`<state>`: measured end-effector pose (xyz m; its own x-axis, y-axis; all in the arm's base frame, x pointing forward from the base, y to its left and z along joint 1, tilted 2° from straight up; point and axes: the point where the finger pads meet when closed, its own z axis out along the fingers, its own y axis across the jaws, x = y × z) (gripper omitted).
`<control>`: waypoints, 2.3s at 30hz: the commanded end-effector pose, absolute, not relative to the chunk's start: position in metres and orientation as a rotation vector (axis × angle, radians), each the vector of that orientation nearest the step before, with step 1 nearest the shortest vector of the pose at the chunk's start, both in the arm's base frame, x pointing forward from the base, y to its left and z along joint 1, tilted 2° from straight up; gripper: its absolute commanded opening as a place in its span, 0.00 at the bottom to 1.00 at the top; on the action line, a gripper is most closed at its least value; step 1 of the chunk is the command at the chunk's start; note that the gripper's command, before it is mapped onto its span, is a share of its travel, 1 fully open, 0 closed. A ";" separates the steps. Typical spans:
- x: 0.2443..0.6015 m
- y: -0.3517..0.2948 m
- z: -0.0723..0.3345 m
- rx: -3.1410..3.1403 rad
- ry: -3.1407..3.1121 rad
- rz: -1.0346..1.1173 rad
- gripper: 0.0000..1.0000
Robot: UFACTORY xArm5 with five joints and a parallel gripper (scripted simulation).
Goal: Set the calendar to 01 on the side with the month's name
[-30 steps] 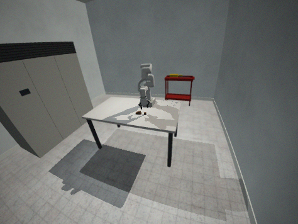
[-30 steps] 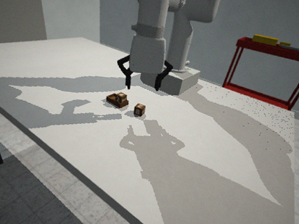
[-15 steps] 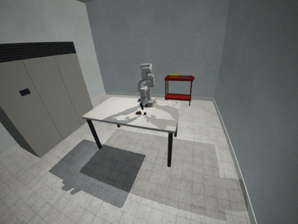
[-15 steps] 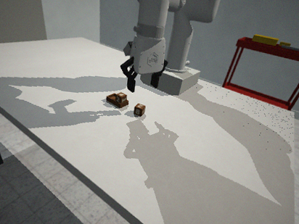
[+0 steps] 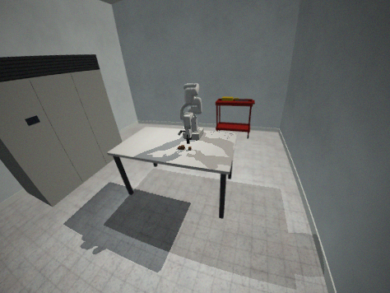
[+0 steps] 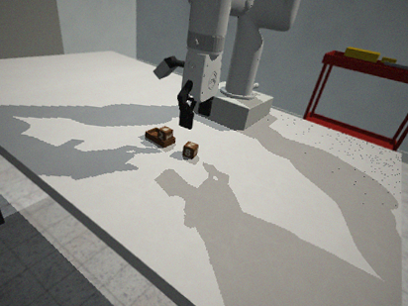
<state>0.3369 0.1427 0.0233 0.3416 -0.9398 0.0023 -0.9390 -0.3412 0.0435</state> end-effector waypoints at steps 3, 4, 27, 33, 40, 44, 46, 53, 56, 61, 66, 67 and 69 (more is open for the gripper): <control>0.338 0.143 0.024 2.598 -1.706 -0.035 0.47; 0.338 0.143 0.024 2.598 -1.706 -0.035 0.47; 0.338 0.143 0.024 2.598 -1.706 -0.035 0.47; 0.338 0.143 0.024 2.598 -1.706 -0.035 0.47; 0.338 0.143 0.024 2.598 -1.706 -0.035 0.47; 0.338 0.143 0.024 2.598 -1.706 -0.035 0.47; 0.338 0.143 0.023 2.598 -1.706 -0.035 0.47; 0.338 0.143 0.019 2.598 -1.706 -0.035 0.47; 0.338 0.143 0.016 2.598 -1.705 -0.035 0.47; 0.337 0.143 0.012 2.598 -1.705 -0.035 0.47; 0.337 0.142 0.005 2.598 -1.705 -0.035 0.47; 0.337 0.142 0.003 2.598 -1.705 -0.035 0.47; 0.337 0.142 0.000 2.598 -1.705 -0.035 0.47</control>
<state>0.3360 0.1418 0.0036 0.3978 -0.9175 -0.0004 -0.9166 -0.3974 0.0434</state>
